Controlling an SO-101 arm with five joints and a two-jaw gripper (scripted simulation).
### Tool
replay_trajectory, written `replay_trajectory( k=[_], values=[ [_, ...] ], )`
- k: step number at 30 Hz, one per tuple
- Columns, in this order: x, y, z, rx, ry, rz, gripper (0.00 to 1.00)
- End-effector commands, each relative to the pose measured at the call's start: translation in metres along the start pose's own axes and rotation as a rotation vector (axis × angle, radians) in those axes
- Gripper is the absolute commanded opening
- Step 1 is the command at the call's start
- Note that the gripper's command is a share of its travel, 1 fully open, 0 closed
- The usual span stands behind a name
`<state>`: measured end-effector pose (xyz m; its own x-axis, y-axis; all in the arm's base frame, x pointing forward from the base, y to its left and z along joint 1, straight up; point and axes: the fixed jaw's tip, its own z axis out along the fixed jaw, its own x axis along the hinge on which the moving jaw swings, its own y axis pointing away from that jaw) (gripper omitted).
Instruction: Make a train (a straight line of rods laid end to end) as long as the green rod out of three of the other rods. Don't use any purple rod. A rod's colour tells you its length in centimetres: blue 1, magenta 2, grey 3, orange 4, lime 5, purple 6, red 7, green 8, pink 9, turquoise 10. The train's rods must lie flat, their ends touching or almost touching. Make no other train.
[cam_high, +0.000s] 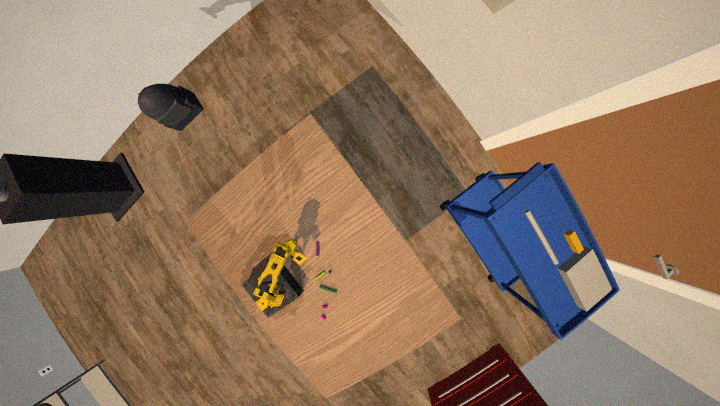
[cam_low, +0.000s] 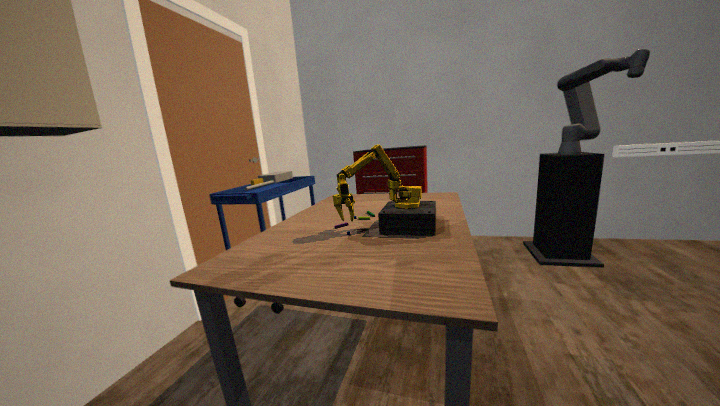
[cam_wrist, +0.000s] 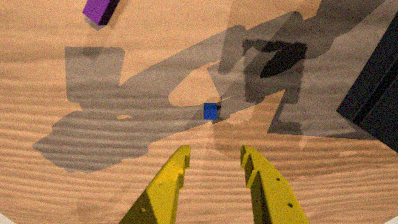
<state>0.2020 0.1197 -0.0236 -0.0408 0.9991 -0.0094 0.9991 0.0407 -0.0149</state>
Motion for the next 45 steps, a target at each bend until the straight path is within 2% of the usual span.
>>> replay_trajectory(
  k=[1, 3, 5, 9, 10, 20, 23, 25, 37, 40, 45],
  values=[
    [-0.012, 0.004, -0.003, -0.005, 0.005, 0.091, 0.17],
    [-0.021, 0.007, -0.003, -0.005, 0.006, 0.163, 0.17],
    [-0.021, 0.007, -0.003, -0.005, 0.006, 0.163, 0.17],
    [-0.046, 0.011, -0.002, -0.004, 0.007, 0.349, 0.18],
    [-0.047, 0.011, -0.002, -0.004, 0.007, 0.358, 0.18],
    [-0.101, 0.01, -0.001, -0.002, 0.01, 0.77, 0.18],
    [-0.105, 0.009, -0.001, -0.002, 0.011, 0.801, 0.18],
    [-0.12, 0.006, -0.001, -0.001, 0.012, 0.919, 0.18],
    [-0.171, -0.015, 0.001, 0.002, 0.015, 1.37, 0.18],
    [-0.171, -0.015, 0.001, 0.002, 0.015, 1.372, 0.18],
    [-0.186, -0.025, 0.002, 0.003, 0.015, 1.519, 0.19]
  ],
)
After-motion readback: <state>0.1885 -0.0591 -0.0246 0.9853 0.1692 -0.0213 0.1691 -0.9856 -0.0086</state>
